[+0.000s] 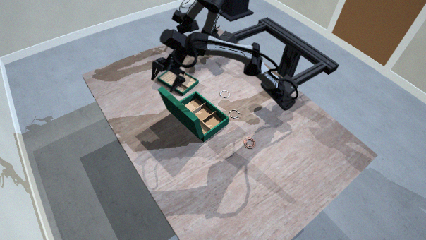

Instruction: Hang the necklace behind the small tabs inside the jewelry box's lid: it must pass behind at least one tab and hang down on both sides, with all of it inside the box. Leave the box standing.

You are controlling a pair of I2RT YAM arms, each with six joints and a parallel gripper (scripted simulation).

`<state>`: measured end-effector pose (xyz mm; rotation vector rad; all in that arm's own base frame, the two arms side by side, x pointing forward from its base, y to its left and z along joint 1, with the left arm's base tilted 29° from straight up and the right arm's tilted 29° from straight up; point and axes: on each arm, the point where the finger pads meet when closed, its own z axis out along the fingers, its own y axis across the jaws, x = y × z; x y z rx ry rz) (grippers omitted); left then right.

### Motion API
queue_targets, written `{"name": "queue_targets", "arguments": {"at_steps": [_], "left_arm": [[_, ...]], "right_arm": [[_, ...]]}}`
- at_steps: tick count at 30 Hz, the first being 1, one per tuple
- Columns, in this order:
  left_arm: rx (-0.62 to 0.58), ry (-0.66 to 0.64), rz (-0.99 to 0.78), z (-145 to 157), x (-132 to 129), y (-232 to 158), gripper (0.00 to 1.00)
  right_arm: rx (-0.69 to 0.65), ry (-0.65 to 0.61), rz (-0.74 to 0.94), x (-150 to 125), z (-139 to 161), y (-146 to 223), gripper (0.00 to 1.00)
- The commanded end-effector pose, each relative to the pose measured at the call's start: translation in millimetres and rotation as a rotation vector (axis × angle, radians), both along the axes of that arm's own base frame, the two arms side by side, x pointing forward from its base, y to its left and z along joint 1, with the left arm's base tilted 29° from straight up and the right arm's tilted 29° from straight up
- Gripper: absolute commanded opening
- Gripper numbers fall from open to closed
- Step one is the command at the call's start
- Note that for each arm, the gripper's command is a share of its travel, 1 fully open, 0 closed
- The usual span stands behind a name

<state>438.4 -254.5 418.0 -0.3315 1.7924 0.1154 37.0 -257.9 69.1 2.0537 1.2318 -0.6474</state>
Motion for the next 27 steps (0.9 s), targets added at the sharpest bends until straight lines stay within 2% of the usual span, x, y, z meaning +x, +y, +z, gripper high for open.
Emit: {"name": "queue_targets", "arguments": {"at_steps": [1, 17, 18, 19, 27], "left_arm": [[-0.014, -0.015, -0.005, 8, -4, 0, 1.00], [-0.014, -0.015, -0.005, 8, -4, 0, 1.00], [-0.040, -0.039, -0.008, 21, -8, 3, 1.00], [-0.040, -0.039, -0.008, 21, -8, 3, 0.16], [-0.040, -0.039, -0.008, 21, -8, 3, 0.16]], "right_arm": [[-0.013, -0.005, -0.007, -1, 4, -2, 1.00], [-0.013, -0.005, -0.007, -1, 4, -2, 1.00], [-0.031, -0.011, -0.009, 0, 10, -5, 1.00], [-0.031, -0.011, -0.009, 0, 10, -5, 1.00], [-0.031, -0.011, -0.009, 0, 10, -5, 1.00]]}}
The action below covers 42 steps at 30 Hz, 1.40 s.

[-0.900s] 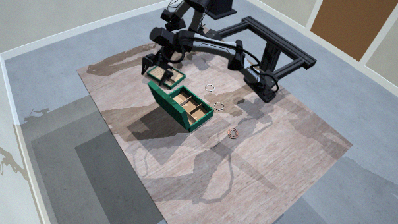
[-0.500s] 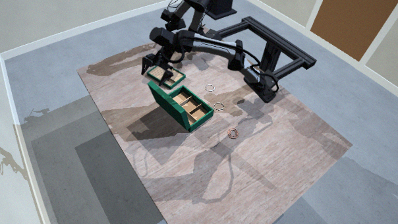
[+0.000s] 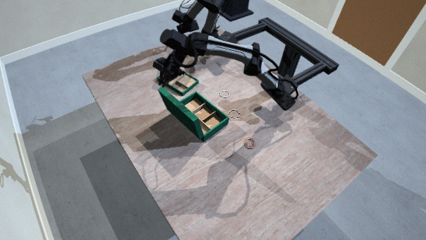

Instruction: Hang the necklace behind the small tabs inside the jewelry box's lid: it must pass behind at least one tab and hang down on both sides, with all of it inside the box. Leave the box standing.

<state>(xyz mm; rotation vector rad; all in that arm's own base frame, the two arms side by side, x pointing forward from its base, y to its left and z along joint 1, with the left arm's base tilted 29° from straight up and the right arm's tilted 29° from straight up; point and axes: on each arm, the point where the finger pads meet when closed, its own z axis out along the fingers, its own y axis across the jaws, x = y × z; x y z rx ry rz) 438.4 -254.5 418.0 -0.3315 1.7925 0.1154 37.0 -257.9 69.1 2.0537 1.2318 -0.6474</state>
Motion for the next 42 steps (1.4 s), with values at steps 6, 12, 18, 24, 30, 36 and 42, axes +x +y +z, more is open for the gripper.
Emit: {"name": "queue_targets", "arguments": {"at_steps": [6, 12, 18, 24, 30, 36, 42], "left_arm": [[-0.040, -0.039, -0.008, 21, -8, 3, 0.16], [0.008, -0.007, -0.019, 19, -6, 21, 0.16], [0.106, 0.066, -0.066, 5, -5, 35, 0.16], [0.162, 0.107, -0.066, 0, -5, 60, 0.16], [0.306, 0.224, -0.126, -23, -11, 101, 0.16], [0.336, 0.265, -0.114, -33, -16, 124, 0.16], [0.421, 0.349, -0.164, -53, -26, 148, 0.16]], "right_arm": [[-0.031, -0.011, -0.009, 0, 10, -5, 1.00], [-0.045, -0.009, 0.070, 18, 18, -11, 1.00], [-0.072, 0.001, 0.186, 44, 32, -16, 1.00], [-0.124, -0.013, 0.276, 68, 52, -21, 1.00], [-0.202, -0.011, 0.491, 122, 87, -18, 1.00], [-0.234, -0.023, 0.566, 144, 102, -12, 1.00], [-0.295, -0.026, 0.699, 177, 126, -2, 1.00]]}}
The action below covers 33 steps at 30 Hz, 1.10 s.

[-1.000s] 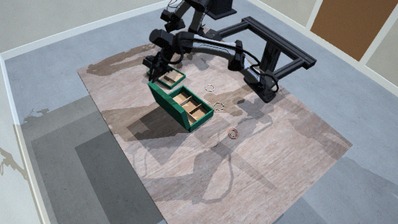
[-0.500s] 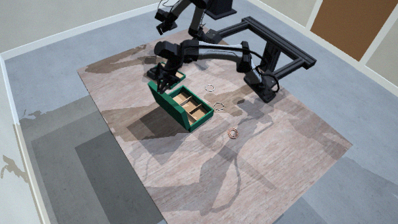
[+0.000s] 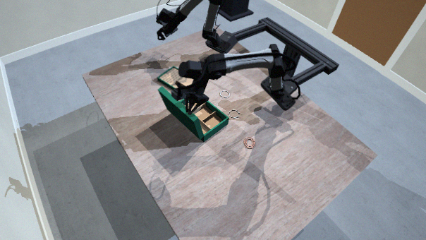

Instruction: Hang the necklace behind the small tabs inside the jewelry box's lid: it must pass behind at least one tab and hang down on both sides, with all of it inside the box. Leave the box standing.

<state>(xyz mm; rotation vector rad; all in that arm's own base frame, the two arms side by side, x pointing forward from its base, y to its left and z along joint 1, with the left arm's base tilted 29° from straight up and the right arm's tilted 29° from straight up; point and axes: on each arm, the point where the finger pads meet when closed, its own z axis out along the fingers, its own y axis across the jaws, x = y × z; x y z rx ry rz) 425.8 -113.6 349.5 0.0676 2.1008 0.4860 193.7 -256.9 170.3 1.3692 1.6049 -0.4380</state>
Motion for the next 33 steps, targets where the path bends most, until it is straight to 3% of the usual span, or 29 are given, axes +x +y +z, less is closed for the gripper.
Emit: {"name": "queue_targets", "arguments": {"at_steps": [1, 12, 14, 17, 18, 20, 21, 23, 31, 33], "left_arm": [[0.031, 0.010, -0.089, 9, -18, 14, 0.16], [0.191, 0.260, -0.209, -63, -70, 83, 0.16], [0.215, 0.349, -0.239, -103, -66, 90, 0.16], [0.219, 0.313, -0.244, -100, -63, 94, 0.16], [0.204, 0.223, -0.225, -73, -62, 95, 0.16], [0.221, 0.305, -0.227, -103, -67, 105, 0.16], [0.232, 0.331, -0.234, -115, -69, 111, 0.16], [0.252, 0.360, -0.267, -135, -72, 119, 0.16], [0.299, 0.468, -0.366, -214, -96, 150, 0.16], [0.299, 0.468, -0.366, -214, -96, 150, 0.16]], "right_arm": [[-0.072, -0.020, 0.103, 28, 29, 1, 1.00], [-0.251, -0.069, 0.490, 117, 103, 64, 1.00], [-0.278, -0.077, 0.548, 128, 113, 78, 1.00], [-0.293, -0.085, 0.572, 133, 119, 84, 1.00], [-0.266, -0.065, 0.553, 130, 111, 82, 1.00], [-0.305, -0.104, 0.599, 138, 129, 93, 1.00], [-0.357, -0.153, 0.635, 138, 153, 106, 1.00], [-0.366, -0.136, 0.699, 154, 152, 118, 1.00], [-0.494, -0.206, 0.913, 179, 200, 183, 1.00], [-0.494, -0.206, 0.913, 179, 200, 183, 1.00]]}}
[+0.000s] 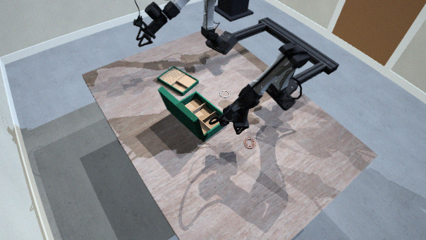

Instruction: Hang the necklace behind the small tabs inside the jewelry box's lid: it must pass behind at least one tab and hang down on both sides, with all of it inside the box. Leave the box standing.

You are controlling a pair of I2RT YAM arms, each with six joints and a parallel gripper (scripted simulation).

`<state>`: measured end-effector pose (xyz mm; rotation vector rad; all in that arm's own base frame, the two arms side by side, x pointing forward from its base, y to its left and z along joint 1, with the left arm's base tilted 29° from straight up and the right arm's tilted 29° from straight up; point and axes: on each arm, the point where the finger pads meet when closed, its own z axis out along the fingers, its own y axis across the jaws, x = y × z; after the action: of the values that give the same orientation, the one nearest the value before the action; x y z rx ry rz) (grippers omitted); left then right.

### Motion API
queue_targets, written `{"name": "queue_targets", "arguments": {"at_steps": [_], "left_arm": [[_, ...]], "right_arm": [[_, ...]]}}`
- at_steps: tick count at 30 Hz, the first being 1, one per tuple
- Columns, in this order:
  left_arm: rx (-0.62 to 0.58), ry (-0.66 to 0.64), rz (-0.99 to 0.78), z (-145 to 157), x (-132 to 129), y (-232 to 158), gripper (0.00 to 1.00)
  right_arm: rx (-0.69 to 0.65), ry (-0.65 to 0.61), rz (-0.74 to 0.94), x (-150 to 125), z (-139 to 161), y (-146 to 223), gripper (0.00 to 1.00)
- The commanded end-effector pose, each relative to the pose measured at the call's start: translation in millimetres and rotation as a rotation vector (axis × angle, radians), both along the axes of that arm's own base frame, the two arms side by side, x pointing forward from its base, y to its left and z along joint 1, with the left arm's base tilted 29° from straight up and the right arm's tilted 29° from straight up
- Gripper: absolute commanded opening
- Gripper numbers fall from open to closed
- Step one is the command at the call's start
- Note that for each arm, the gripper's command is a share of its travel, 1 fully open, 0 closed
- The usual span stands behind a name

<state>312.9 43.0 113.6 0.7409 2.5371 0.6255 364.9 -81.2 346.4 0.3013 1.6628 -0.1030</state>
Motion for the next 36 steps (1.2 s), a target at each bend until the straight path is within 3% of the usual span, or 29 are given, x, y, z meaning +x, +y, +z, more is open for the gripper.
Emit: {"name": "queue_targets", "arguments": {"at_steps": [1, 2, 5, 13, 18, 20, 21, 34, 36], "left_arm": [[-0.015, -0.113, -0.110, 13, 13, -3, 0.16], [-0.016, -0.147, -0.099, 21, 18, -3, 0.16], [-0.014, -0.044, -0.109, -18, -7, 7, 0.16], [-0.015, -0.002, -0.167, -66, -37, 21, 0.16], [-0.015, -0.018, -0.144, -59, -33, 24, 0.16], [-0.030, 0.107, -0.101, -82, -53, 24, 0.16], [-0.029, 0.102, -0.098, -81, -55, 25, 0.16], [-0.025, 0.099, -0.100, -83, -55, 23, 0.16], [-0.023, 0.108, -0.097, -85, -56, 26, 0.16]], "right_arm": [[-0.062, -0.056, 0.065, 10, 29, 15, 1.00], [-0.044, -0.014, 0.035, 9, 17, 9, 1.00], [-0.090, -0.124, 0.129, 4, 57, 38, 1.00], [-0.152, -0.149, 0.271, 17, 75, 85, 1.00], [-0.143, -0.146, 0.243, 12, 77, 80, 1.00], [-0.129, -0.207, 0.236, 0, 96, 79, 1.00], [-0.129, -0.208, 0.242, 0, 96, 80, 1.00], [-0.141, -0.199, 0.272, 0, 92, 88, 1.00], [-0.139, -0.169, 0.277, 2, 77, 89, 1.00]]}}
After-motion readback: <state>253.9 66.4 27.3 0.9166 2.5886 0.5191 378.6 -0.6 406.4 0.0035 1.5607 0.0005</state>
